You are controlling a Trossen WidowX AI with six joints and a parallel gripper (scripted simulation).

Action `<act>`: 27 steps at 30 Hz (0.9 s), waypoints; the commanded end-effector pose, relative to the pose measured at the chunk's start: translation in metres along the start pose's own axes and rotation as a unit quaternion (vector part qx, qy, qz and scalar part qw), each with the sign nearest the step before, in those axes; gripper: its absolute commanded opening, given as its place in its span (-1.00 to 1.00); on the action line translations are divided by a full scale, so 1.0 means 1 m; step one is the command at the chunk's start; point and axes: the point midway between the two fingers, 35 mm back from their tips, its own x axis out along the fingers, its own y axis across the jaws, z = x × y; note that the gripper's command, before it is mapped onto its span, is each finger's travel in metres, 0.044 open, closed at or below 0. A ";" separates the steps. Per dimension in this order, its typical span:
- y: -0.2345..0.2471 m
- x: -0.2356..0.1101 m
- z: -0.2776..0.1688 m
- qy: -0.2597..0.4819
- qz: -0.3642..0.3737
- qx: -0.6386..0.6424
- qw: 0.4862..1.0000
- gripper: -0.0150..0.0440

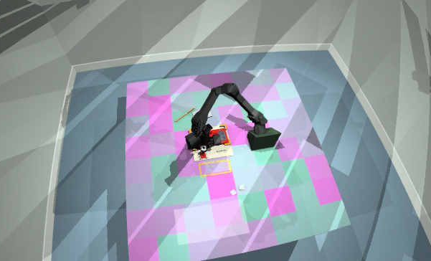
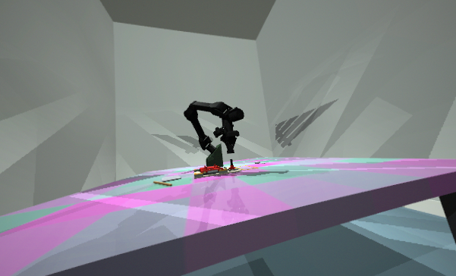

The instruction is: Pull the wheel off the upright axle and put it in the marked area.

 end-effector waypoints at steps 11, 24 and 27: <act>-0.032 -0.008 -0.062 0.007 0.002 0.002 1.000 -0.49; -0.055 -0.005 -0.094 0.006 0.002 0.004 1.000 -0.49; -0.055 0.006 -0.094 0.006 0.002 0.004 1.000 -0.49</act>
